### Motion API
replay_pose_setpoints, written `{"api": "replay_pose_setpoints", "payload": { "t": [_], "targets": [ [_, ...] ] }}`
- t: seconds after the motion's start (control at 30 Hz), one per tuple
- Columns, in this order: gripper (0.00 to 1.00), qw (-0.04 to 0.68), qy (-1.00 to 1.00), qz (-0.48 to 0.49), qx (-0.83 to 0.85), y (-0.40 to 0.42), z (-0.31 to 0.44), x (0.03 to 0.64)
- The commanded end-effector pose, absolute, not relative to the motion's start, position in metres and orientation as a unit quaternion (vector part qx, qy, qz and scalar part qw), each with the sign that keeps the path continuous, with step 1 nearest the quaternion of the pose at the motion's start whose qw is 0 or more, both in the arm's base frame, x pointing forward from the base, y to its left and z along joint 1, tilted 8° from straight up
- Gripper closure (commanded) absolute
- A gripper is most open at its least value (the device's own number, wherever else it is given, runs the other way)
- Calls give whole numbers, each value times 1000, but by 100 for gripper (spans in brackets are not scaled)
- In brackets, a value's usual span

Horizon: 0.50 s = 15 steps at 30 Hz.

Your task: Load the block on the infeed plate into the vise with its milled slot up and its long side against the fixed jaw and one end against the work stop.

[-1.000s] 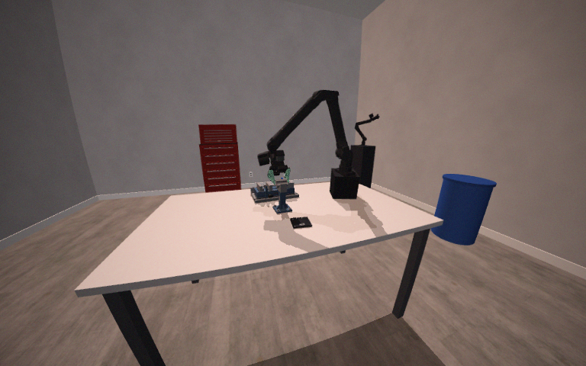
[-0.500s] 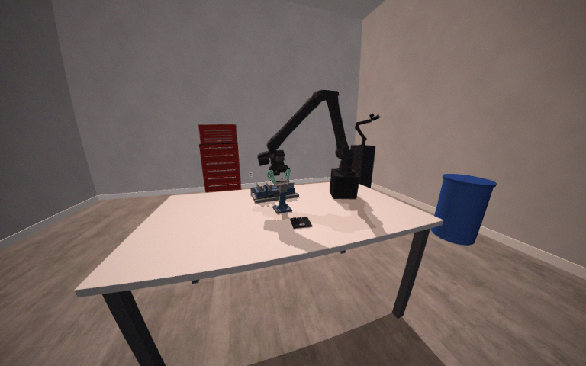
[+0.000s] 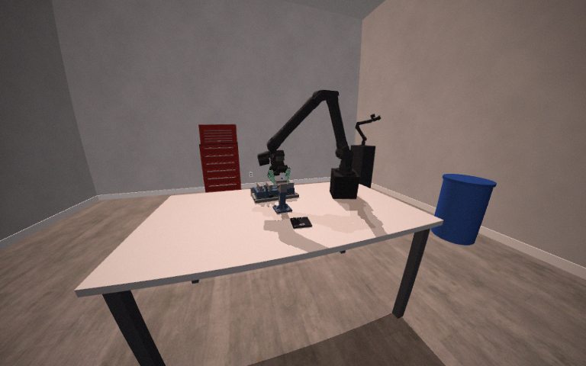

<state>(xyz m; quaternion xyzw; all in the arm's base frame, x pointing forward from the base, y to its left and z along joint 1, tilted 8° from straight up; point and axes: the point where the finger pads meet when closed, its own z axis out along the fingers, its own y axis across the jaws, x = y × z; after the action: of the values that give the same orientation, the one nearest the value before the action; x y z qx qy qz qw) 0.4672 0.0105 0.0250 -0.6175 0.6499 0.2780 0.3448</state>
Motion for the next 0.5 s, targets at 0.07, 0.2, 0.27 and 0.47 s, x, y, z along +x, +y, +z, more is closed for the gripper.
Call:
{"api": "replay_pose_setpoints", "payload": {
  "t": [0.07, 0.2, 0.27, 0.47],
  "targets": [
    [19, 344, 647, 280, -620, 17, 25, 467],
    [19, 343, 648, 282, -619, 18, 21, 467],
    [19, 342, 648, 283, -618, 18, 20, 467],
    [19, 343, 648, 281, -619, 18, 19, 469]
  ]
}}
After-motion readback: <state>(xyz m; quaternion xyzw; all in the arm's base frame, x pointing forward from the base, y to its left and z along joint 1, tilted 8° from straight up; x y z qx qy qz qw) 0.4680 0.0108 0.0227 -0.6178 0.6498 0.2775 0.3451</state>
